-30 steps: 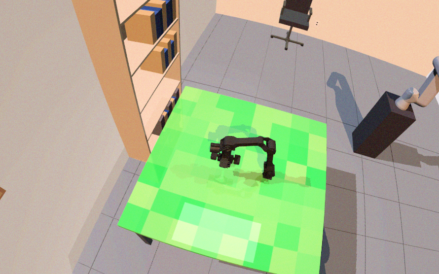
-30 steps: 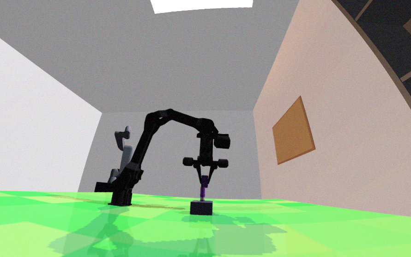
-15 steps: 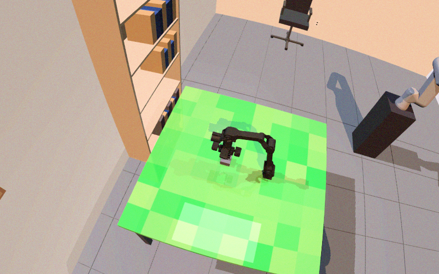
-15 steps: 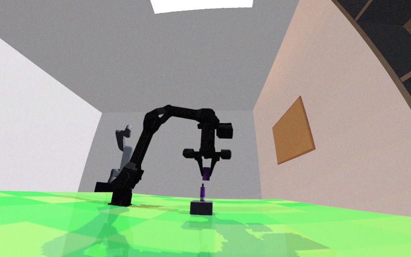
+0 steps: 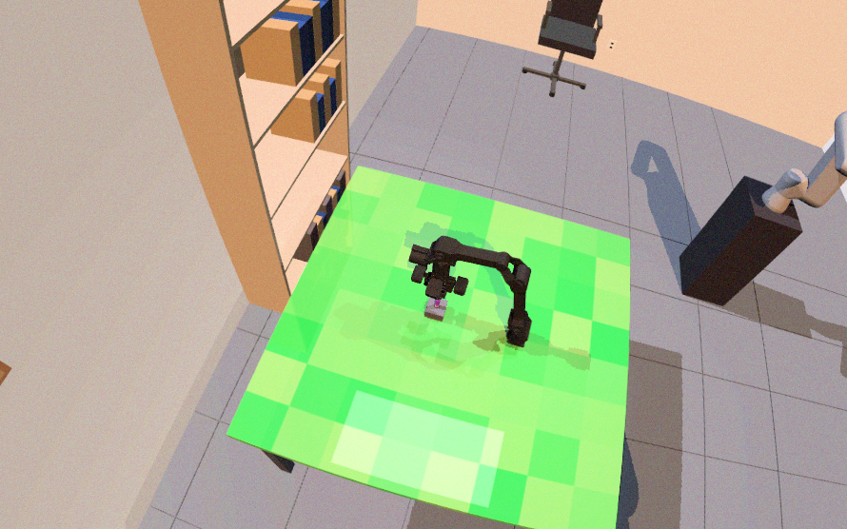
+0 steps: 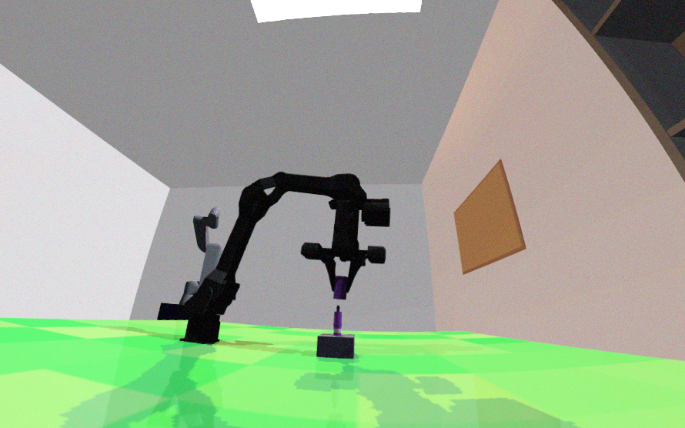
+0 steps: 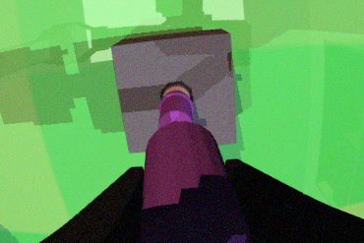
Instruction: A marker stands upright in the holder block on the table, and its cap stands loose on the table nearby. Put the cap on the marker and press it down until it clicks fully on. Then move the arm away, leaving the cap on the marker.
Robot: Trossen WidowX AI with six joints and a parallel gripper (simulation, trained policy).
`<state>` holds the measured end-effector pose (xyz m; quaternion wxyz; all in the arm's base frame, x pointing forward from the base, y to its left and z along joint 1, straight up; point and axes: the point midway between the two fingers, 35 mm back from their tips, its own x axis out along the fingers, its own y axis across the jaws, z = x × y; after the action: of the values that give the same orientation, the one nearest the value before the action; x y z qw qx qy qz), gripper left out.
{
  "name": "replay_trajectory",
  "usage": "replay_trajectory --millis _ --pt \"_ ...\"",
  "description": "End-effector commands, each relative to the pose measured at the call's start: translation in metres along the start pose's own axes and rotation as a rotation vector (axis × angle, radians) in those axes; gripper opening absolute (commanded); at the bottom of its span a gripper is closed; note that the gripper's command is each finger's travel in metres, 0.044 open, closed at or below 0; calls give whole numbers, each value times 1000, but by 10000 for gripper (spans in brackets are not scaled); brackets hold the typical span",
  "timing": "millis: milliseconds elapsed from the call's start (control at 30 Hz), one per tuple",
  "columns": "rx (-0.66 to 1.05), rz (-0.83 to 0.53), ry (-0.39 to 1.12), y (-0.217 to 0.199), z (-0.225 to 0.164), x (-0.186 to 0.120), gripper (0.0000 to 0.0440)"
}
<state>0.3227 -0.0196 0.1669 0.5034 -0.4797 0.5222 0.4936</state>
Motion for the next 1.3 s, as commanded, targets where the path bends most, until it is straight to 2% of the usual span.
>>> replay_trajectory --millis 0,900,1267 --pt "-5 36 -11 2 0 10 0" --pt "-77 109 -34 7 2 69 2" --pt "-87 109 -33 7 2 72 12"
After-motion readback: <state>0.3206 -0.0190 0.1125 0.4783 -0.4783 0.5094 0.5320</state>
